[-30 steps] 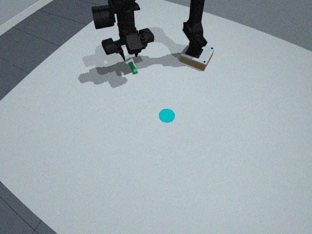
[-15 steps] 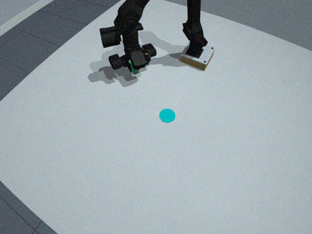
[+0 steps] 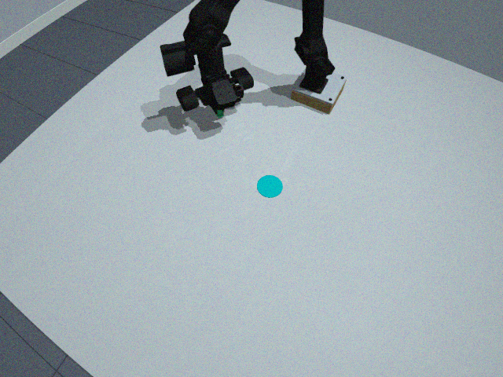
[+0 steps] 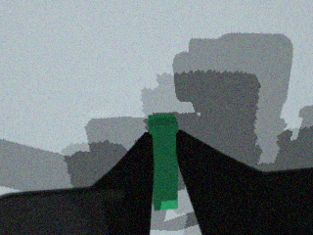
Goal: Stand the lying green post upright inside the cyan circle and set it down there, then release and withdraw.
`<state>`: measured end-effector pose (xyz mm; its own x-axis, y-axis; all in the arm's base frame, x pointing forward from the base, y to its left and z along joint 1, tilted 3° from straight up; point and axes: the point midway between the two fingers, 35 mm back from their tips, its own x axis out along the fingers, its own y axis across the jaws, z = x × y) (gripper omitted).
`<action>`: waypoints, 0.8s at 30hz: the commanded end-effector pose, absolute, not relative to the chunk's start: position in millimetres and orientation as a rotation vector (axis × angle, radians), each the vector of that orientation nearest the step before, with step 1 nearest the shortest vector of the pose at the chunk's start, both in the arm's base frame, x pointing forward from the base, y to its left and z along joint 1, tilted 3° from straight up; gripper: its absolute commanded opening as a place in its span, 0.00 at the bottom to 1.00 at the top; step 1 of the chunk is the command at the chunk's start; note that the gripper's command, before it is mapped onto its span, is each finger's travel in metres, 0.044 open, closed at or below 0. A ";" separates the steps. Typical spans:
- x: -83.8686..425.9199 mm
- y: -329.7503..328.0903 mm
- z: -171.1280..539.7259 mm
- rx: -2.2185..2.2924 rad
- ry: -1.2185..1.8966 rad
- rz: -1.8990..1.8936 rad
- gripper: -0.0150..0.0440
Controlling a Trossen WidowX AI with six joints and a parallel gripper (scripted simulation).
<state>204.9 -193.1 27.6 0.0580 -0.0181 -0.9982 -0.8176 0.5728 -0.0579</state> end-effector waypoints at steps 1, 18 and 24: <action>208.5 -197.9 44.7 -0.792 1.391 0.689 0.29; 205.9 -197.2 97.7 -0.793 1.391 0.689 0.29; 203.0 -195.0 116.8 -0.793 1.391 0.689 0.29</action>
<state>203.4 -194.2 101.9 0.0617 -0.0223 -0.9978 -0.8136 0.5780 -0.0632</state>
